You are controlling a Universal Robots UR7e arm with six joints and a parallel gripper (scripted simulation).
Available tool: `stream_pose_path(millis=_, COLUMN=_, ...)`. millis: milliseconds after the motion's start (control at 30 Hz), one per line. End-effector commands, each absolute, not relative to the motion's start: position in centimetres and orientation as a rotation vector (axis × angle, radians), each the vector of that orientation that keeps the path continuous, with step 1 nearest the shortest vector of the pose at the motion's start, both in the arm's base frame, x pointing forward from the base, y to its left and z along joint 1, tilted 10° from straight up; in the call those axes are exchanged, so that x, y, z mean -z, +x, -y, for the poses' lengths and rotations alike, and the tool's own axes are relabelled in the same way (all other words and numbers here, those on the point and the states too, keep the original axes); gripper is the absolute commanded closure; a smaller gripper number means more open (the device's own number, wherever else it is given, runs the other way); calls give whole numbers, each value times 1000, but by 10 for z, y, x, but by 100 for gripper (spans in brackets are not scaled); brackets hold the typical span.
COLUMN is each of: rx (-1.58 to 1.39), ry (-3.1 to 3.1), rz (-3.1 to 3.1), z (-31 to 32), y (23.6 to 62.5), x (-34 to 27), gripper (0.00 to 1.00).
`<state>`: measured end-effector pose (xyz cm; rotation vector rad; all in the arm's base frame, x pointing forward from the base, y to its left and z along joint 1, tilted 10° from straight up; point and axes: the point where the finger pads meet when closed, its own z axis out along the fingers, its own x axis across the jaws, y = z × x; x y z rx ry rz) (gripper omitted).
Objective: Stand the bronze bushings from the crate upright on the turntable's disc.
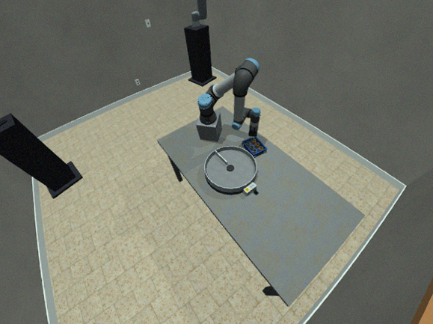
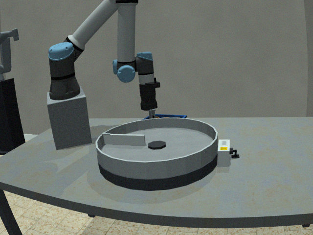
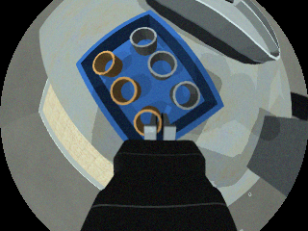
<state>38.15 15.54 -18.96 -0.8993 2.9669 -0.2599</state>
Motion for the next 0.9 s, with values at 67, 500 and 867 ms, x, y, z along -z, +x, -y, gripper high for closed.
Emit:
stream_pose_path(millis=67, rx=260, ry=-899, rz=-2966, z=-156, y=382, x=188, gripper=100)
stream_pose_path(millis=500, rx=260, ry=-899, rz=-2966, z=-159, y=380, x=166, gripper=100)
stream_pose_path(millis=867, rx=260, ry=-899, rz=-2966, z=-164, y=377, x=131, gripper=100)
